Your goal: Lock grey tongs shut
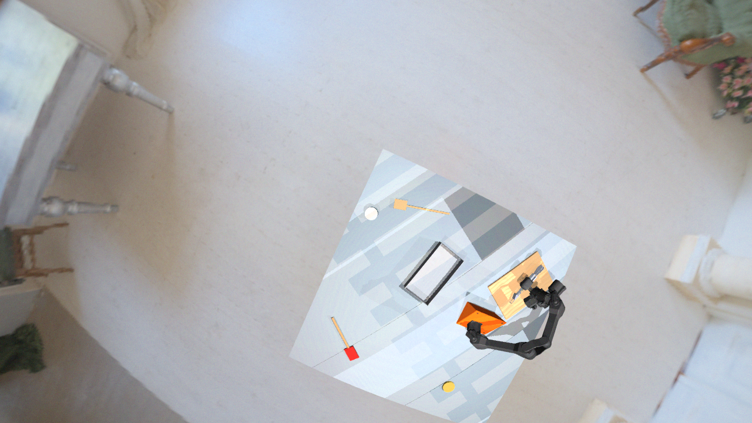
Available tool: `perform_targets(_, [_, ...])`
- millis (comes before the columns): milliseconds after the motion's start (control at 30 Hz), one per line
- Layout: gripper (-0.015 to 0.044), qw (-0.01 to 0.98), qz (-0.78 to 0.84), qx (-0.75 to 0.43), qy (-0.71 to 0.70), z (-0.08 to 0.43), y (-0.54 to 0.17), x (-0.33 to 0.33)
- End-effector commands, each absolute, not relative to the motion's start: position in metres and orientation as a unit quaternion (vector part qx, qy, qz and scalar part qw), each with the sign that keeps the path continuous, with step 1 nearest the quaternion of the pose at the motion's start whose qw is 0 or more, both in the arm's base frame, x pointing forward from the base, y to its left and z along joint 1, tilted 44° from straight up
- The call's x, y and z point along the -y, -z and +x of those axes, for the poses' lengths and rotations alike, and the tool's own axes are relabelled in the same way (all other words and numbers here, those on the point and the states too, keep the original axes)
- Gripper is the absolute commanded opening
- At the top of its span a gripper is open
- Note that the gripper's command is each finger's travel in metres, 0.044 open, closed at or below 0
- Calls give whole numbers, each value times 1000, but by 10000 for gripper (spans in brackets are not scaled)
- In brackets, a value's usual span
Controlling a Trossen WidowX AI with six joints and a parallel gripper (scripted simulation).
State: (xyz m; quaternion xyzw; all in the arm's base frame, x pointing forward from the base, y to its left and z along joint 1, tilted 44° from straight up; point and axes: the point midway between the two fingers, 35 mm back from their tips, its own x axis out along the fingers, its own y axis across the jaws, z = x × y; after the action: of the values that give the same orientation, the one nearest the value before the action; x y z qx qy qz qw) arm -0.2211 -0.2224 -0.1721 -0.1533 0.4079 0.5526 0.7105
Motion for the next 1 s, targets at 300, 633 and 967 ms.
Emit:
perform_targets(300, [440,713,-180,-395,-550,-147,48,199])
perform_targets(633, [440,714,-183,-393,-550,-137,30,194])
perform_targets(967, [440,714,-185,-392,-550,-149,-4,219])
